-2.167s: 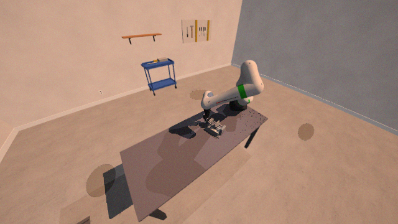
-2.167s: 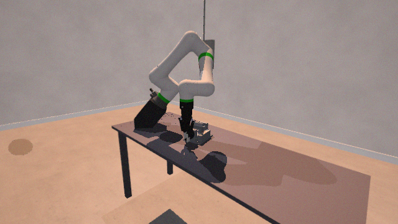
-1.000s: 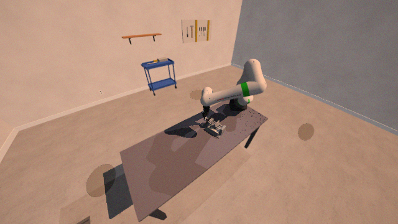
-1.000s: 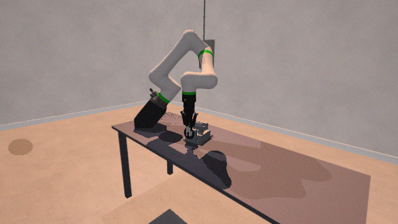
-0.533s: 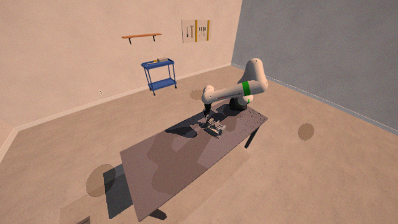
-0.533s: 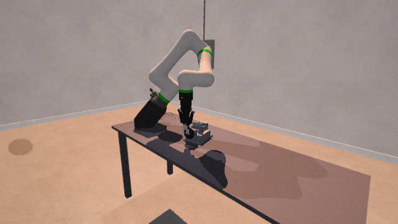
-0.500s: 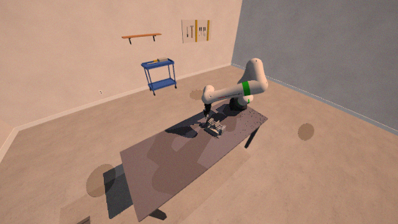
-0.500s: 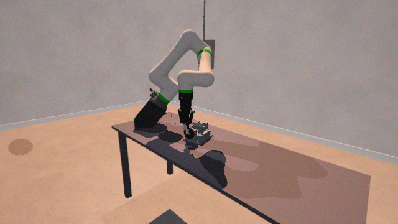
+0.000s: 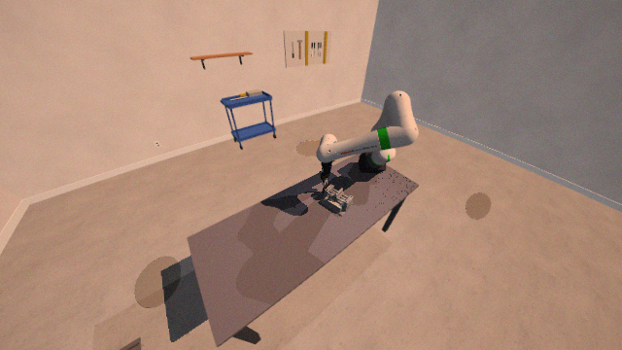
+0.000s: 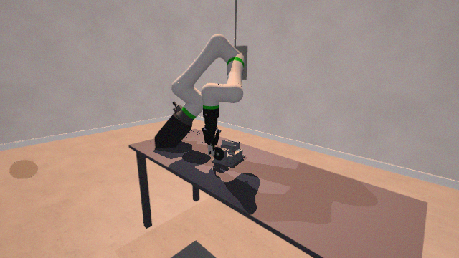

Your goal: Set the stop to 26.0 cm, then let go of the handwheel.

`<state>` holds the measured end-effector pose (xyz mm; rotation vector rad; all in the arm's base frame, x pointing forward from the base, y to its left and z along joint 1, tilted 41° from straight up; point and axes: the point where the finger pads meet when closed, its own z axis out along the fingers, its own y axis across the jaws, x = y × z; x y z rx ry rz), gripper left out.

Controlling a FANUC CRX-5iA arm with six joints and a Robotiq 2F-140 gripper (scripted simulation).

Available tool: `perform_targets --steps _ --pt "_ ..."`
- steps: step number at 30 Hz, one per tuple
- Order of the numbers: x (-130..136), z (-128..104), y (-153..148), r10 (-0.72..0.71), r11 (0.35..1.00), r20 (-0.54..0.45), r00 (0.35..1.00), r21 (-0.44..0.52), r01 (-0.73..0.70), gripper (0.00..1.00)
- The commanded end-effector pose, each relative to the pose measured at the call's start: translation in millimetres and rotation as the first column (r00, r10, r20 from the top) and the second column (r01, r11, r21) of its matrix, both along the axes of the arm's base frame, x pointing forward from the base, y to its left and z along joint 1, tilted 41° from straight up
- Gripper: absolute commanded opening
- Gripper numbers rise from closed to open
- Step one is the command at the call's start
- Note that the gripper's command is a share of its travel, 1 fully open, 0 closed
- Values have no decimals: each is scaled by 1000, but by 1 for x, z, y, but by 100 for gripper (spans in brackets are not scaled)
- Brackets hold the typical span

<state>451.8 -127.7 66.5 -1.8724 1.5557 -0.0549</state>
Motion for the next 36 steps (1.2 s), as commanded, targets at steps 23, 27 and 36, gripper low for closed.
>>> perform_targets --steps 23,27,36 --pt "28 -25 20 0 1000 1 1000 0 0 4" --pt "37 -24 22 0 1000 1 1000 0 0 4" --pt "49 -16 22 0 1000 1 1000 0 0 4"
